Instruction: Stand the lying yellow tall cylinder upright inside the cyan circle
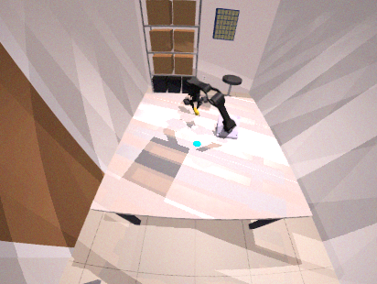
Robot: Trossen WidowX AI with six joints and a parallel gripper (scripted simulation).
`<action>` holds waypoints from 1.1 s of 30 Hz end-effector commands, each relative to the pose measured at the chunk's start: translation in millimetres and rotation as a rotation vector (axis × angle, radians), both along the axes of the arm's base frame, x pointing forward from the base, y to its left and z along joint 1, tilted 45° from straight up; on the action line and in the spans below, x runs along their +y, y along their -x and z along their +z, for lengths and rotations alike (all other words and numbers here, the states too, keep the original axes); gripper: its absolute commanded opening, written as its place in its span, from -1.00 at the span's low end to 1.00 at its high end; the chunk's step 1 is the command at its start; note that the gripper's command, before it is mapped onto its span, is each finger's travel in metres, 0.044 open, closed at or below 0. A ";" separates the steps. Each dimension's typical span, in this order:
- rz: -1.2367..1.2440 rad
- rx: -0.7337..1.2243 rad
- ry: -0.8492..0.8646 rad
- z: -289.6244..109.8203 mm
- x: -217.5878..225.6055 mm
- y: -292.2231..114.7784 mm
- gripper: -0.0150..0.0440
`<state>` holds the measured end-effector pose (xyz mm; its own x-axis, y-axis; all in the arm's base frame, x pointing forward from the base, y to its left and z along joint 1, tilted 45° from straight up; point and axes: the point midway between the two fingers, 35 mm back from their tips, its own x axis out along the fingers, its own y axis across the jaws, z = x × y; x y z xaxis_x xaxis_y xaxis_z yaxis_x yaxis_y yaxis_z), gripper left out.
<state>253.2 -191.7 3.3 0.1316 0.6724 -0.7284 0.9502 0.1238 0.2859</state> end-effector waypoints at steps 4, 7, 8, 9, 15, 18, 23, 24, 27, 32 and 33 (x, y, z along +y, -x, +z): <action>0.053 -0.054 0.010 20.8 14.5 -5.1 -0.14; 0.075 -0.075 0.015 28.5 20.2 -7.1 -0.14; 0.083 -0.082 0.016 31.1 22.1 -7.7 -0.14; 0.090 -0.089 0.018 33.7 24.0 -8.3 -0.14; 0.135 -0.131 0.027 48.7 36.1 -11.3 -0.14; 0.158 -0.152 0.032 56.1 42.3 -12.4 -0.14; 0.195 -0.187 0.039 68.2 52.9 -13.7 -0.14; 0.203 -0.194 0.040 70.5 55.1 -13.9 -0.14; 0.225 -0.215 0.044 77.6 61.6 -14.3 -0.14; 0.263 -0.250 0.050 89.0 72.6 -14.3 -0.14; 0.271 -0.257 0.051 91.3 74.9 -14.2 -0.14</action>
<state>268.7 -125.5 86.3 0.1343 0.6677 -0.7322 0.8007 0.3622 0.4771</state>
